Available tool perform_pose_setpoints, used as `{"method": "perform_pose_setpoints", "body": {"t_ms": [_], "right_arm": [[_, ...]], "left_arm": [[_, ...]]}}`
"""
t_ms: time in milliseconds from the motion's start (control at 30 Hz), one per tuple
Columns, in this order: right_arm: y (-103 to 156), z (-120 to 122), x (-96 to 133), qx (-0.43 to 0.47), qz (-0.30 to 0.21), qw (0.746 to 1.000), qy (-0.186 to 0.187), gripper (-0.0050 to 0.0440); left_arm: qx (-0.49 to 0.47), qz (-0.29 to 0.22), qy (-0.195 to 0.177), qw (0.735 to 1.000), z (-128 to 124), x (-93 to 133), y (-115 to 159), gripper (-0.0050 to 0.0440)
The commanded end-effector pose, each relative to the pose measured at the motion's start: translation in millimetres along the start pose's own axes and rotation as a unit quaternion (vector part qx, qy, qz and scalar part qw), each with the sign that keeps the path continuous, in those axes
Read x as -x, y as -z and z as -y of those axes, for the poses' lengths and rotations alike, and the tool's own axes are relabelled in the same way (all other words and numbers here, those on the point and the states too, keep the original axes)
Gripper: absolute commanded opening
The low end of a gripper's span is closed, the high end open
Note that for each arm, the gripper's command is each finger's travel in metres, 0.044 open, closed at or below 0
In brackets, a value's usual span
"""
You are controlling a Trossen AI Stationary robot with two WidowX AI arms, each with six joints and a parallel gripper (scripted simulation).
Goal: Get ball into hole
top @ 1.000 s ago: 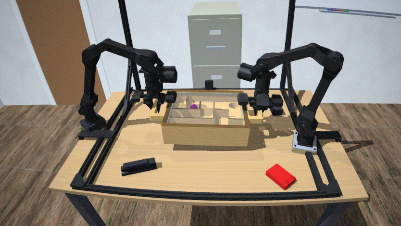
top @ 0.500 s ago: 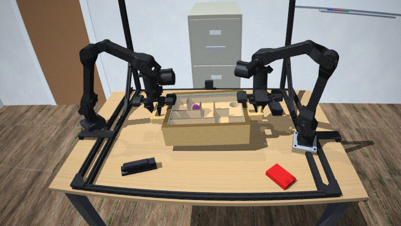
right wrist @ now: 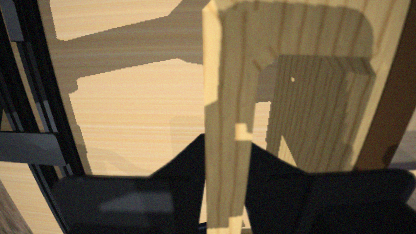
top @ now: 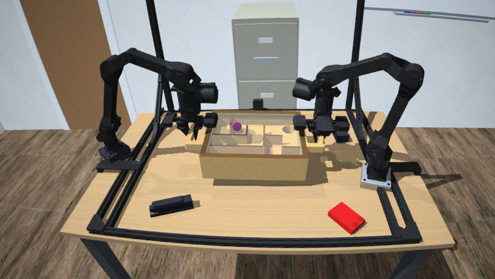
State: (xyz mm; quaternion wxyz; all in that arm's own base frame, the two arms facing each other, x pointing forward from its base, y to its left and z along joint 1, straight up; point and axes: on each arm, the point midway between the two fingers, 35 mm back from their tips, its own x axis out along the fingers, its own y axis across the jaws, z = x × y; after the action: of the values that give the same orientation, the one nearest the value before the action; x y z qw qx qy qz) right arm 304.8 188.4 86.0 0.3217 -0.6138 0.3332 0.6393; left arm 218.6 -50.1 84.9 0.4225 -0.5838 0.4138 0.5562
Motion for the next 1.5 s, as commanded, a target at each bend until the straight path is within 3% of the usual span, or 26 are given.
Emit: {"method": "perform_pose_setpoints", "body": {"t_ms": [0, 600, 1033, 1467], "right_arm": [[0.2, 0.8, -0.6, 0.001, 0.006, 1.0, -0.003, 0.002], [-1.9, -1.7, -17.1, 0.001, -0.023, 0.999, 0.033, 0.002], [-0.7, 1.3, 1.6, 0.001, -0.004, 1.0, -0.008, 0.002], [-1.2, -0.1, -5.7, 0.001, -0.012, 1.0, 0.008, 0.002]], "left_arm": [[0.0, -0.006, 0.002, 1.0, -0.8, 0.6, -0.9, 0.002], [0.0, 0.023, -0.034, 0.999, 2.7, 16.3, 2.0, 0.002], [0.0, 0.004, 0.007, 1.0, -1.2, -1.8, -0.1, 0.002], [0.0, 0.012, -0.009, 1.0, 0.2, 5.3, 0.7, 0.002]]}}
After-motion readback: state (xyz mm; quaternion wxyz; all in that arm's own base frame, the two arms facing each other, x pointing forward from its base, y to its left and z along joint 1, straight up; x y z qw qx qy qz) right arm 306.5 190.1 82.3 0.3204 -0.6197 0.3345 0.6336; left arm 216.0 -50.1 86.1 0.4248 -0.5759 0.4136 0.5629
